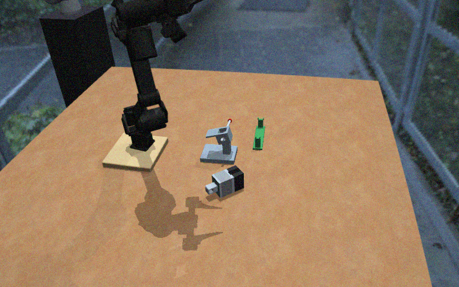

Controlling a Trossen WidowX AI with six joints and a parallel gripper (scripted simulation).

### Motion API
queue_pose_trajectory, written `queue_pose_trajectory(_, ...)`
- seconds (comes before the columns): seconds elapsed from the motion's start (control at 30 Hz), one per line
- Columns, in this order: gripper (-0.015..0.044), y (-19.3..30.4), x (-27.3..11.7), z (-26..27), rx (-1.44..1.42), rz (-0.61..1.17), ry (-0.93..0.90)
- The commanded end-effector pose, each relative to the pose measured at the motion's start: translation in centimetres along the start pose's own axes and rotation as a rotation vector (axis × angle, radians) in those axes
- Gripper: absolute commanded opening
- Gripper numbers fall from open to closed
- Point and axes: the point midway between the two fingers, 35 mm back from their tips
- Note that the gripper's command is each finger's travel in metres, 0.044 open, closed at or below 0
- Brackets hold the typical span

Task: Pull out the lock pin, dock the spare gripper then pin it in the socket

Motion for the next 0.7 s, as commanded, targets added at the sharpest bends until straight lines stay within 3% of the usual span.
queue_pose_trajectory(0.0,0.0374,0.1,-0.1,0.0,-0.006,0.001,-0.003)
queue_pose_trajectory(0.1,0.03,1.6,-0.9,0.2,-0.101,0.023,-0.049)
queue_pose_trajectory(0.37,0.03,10.7,-5.7,-1.6,-0.696,0.119,-0.308)
queue_pose_trajectory(0.67,0.03,18.9,-8.0,-9.7,-1.409,0.179,-0.521)
Point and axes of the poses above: the point midway between the two fingers, 35 mm back from their tips, its own x axis out along the fingers, its own z axis across the jaws, y = z × x
